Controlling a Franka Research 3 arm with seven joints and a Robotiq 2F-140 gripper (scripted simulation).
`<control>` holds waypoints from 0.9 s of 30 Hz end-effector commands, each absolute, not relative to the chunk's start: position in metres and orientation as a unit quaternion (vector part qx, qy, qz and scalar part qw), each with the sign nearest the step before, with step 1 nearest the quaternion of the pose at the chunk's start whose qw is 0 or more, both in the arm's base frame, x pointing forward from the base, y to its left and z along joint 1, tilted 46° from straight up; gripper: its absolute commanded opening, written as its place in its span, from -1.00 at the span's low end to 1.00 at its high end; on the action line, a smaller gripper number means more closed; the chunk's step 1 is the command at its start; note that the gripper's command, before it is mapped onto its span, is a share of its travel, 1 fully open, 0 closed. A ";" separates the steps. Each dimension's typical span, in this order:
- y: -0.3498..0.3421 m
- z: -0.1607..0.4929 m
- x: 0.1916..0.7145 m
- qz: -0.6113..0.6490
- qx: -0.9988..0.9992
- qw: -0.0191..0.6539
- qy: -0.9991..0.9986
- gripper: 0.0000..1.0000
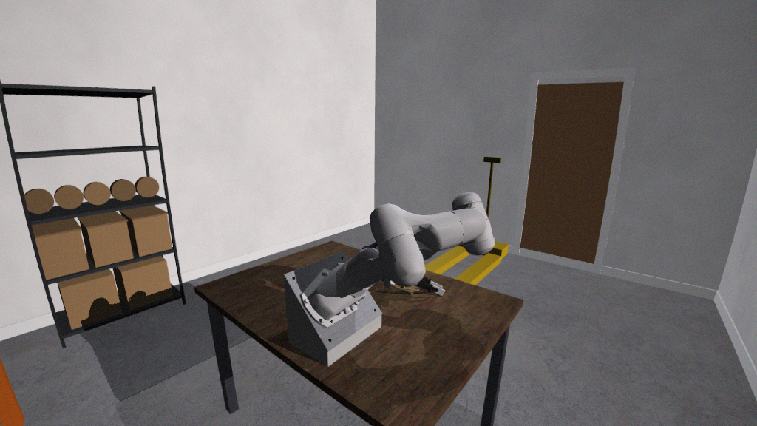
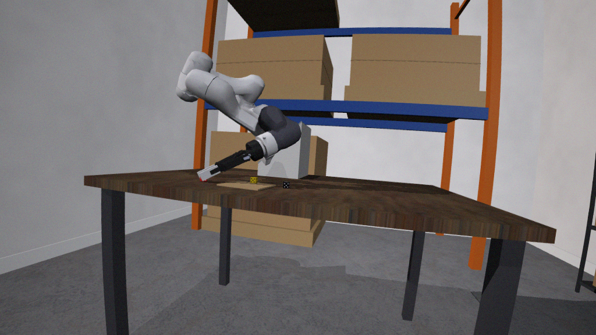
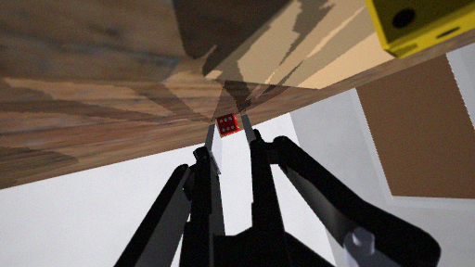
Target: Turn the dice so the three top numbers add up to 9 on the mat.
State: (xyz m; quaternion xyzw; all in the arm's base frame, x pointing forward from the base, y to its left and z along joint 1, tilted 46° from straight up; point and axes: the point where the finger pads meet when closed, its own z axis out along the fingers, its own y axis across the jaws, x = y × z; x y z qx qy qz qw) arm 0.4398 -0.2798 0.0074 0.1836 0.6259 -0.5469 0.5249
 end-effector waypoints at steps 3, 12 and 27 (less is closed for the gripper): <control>-0.281 0.005 0.439 -0.545 0.186 0.525 0.627 -0.57; -0.265 0.003 0.431 -0.545 0.186 0.525 0.627 -0.57; -0.237 -0.002 0.417 -0.545 0.186 0.525 0.627 -0.57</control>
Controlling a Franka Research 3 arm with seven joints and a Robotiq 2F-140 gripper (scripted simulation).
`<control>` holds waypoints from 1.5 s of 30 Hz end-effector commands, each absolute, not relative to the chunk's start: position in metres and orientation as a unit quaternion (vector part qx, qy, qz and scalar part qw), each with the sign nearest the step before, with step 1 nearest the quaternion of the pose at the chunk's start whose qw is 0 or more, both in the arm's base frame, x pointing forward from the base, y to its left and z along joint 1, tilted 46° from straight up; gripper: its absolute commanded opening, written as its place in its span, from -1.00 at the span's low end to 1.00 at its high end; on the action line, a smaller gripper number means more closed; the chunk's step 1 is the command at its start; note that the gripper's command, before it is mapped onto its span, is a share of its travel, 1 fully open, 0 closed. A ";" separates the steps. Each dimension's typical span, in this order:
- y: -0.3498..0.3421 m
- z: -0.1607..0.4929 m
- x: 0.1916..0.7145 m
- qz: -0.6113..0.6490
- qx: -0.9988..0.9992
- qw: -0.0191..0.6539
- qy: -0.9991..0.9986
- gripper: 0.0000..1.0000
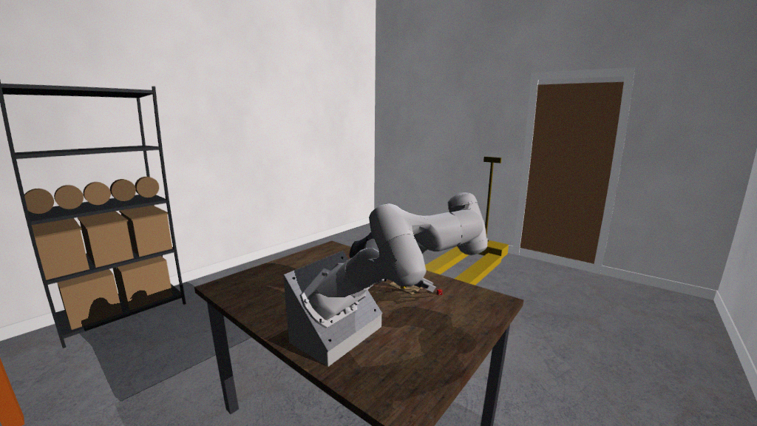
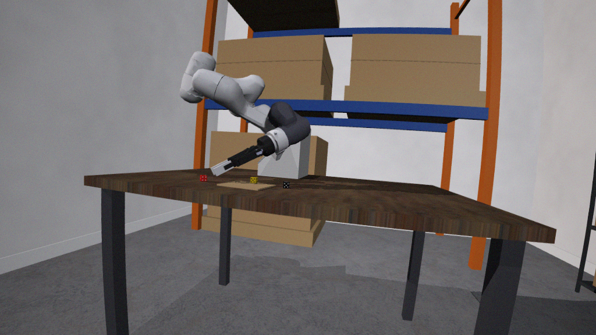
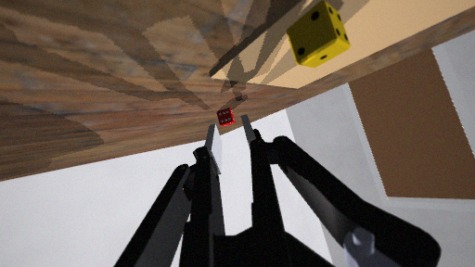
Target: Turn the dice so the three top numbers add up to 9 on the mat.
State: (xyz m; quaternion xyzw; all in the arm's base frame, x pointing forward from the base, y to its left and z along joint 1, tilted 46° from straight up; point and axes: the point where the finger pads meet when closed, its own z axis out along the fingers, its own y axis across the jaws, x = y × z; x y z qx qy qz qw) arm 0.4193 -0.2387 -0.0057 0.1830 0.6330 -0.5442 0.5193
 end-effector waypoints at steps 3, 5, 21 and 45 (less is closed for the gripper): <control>-0.236 -0.002 0.417 -0.545 0.186 0.525 0.627 -0.57; -0.235 0.000 0.417 -0.545 0.186 0.525 0.627 -0.57; -0.198 0.035 0.423 -0.545 0.186 0.525 0.627 -0.57; -0.197 0.062 0.441 -0.498 0.279 0.406 0.714 -0.57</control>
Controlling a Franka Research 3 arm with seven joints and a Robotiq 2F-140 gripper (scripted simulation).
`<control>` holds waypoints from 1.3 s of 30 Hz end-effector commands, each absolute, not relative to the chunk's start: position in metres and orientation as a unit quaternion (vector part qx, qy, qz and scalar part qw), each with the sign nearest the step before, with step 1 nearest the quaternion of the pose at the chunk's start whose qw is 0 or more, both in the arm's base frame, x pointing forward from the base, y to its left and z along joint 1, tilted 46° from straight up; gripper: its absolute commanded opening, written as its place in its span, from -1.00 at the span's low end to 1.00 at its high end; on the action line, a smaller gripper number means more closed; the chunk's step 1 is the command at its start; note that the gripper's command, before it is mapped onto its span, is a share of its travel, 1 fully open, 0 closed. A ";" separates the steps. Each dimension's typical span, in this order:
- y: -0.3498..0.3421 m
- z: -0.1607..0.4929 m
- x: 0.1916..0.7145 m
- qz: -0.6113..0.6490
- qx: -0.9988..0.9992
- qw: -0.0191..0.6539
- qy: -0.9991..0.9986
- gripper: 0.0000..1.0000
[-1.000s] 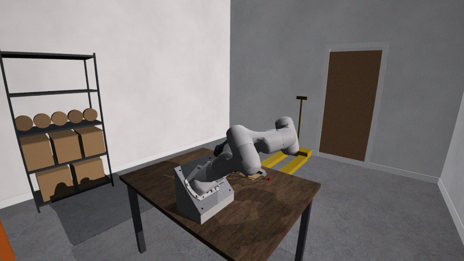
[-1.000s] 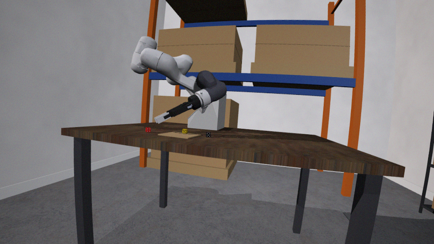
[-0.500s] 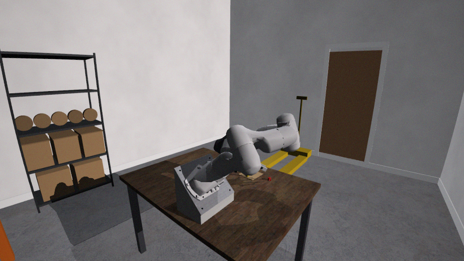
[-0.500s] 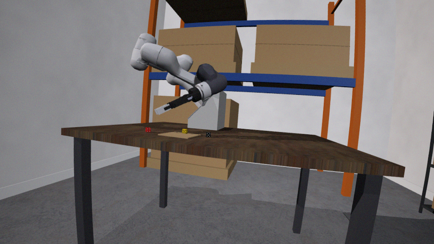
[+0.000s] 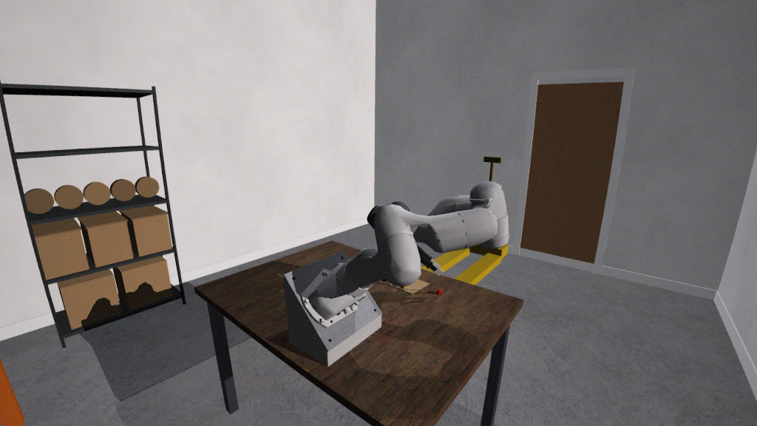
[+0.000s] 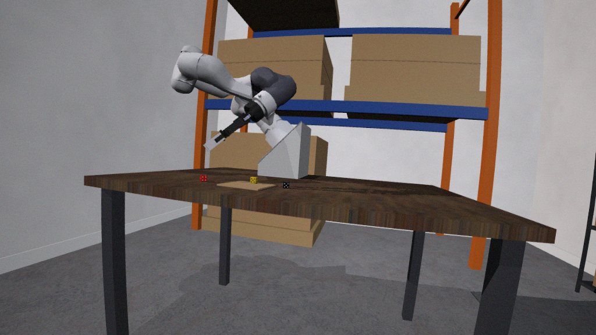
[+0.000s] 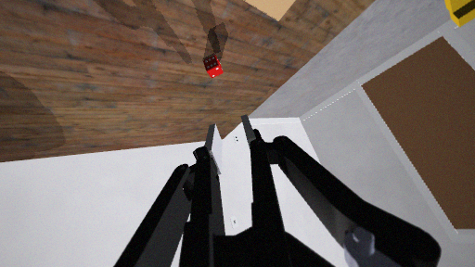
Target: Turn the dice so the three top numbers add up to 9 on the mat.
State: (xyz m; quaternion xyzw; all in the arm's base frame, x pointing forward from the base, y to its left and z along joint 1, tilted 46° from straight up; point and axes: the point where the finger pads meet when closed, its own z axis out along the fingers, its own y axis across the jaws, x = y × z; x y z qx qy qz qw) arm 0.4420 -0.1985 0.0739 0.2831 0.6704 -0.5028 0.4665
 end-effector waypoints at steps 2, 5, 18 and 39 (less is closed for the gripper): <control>-0.197 0.065 0.443 -0.491 0.293 0.387 0.724 -0.57; -0.198 0.068 0.446 -0.482 0.307 0.366 0.735 -0.57; -0.200 0.084 0.458 -0.437 0.369 0.268 0.776 -0.57; -0.204 0.106 0.472 -0.365 0.439 0.130 0.811 1.00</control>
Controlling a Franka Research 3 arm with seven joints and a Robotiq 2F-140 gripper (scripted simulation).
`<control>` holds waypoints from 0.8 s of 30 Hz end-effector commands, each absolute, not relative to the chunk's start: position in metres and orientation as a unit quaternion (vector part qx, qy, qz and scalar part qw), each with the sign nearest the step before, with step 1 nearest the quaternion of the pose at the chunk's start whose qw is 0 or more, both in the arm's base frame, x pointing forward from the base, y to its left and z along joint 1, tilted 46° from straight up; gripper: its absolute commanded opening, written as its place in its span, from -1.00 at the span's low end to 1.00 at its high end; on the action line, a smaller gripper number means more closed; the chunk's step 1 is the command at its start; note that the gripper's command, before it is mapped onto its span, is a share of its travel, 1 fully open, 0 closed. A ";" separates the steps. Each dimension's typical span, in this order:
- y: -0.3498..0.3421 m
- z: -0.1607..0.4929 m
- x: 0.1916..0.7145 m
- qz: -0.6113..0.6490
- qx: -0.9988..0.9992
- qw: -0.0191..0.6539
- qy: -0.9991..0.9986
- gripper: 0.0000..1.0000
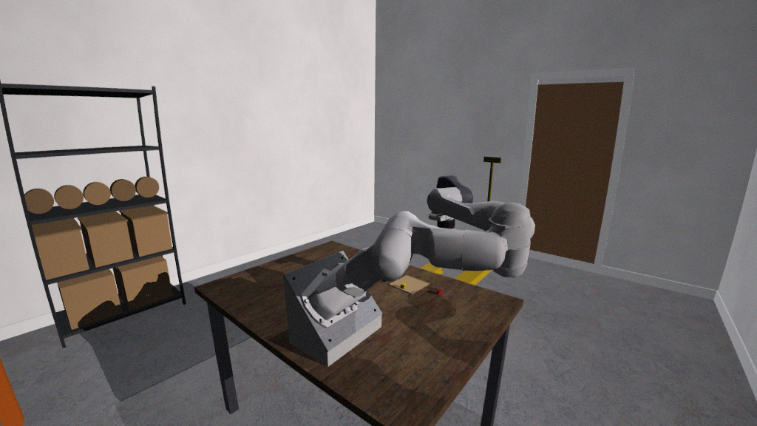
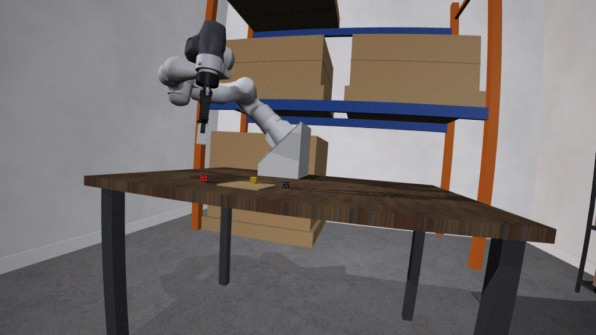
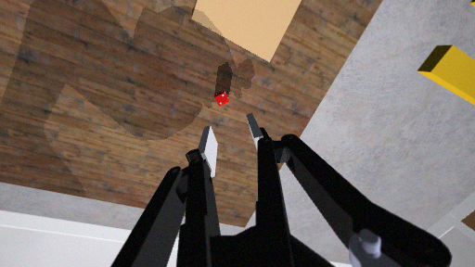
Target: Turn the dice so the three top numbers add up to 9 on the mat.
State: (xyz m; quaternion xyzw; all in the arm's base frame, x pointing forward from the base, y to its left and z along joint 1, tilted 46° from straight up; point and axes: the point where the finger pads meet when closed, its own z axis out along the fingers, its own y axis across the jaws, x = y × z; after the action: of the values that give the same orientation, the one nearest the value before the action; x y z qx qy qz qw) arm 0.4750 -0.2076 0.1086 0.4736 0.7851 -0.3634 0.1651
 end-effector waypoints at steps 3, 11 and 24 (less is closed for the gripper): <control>-0.204 0.106 0.472 -0.365 0.439 0.130 0.811 1.00; -0.204 0.106 0.472 -0.365 0.440 0.130 0.810 1.00; -0.204 0.097 0.468 -0.346 0.550 0.178 0.739 1.00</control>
State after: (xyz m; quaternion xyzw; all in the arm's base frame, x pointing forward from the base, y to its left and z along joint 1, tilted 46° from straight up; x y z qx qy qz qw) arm 0.4683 -0.2059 0.1002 0.4896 0.7800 -0.3597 0.1498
